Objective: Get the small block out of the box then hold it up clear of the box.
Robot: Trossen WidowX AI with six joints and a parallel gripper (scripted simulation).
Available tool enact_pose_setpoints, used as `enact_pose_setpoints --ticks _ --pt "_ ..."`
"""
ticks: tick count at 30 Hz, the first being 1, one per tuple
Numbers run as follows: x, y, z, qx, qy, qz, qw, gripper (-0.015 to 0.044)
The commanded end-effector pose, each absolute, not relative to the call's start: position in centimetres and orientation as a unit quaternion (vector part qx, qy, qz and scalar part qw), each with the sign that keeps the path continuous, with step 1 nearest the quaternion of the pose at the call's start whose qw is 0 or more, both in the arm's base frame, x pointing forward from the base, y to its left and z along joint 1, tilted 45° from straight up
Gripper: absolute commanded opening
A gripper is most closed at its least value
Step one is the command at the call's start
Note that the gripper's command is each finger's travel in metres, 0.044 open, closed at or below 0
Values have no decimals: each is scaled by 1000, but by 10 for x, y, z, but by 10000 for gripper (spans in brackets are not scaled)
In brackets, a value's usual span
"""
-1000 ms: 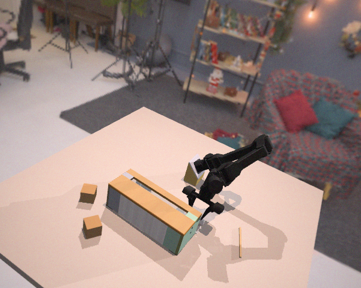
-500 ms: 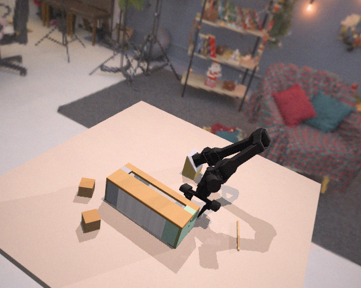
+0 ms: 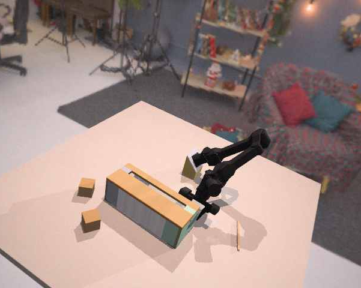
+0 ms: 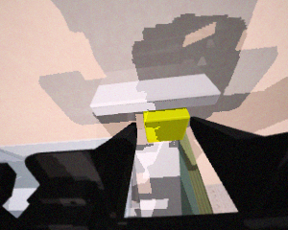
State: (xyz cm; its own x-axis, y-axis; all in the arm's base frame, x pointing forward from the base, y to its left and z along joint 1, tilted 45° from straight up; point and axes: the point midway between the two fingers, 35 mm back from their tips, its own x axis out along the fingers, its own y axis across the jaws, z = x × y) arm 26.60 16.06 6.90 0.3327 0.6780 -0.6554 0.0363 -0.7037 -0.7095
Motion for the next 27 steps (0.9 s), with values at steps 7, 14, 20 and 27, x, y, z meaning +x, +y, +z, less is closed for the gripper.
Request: enact_pose_setpoints --ticks 7,14,20,27 --pt "264 162 65 -756 -232 531 305 68" --pt "268 149 77 -757 -232 531 303 0" --pt "271 127 100 -757 -233 531 302 0" --pt "270 118 110 -756 -232 530 306 0"
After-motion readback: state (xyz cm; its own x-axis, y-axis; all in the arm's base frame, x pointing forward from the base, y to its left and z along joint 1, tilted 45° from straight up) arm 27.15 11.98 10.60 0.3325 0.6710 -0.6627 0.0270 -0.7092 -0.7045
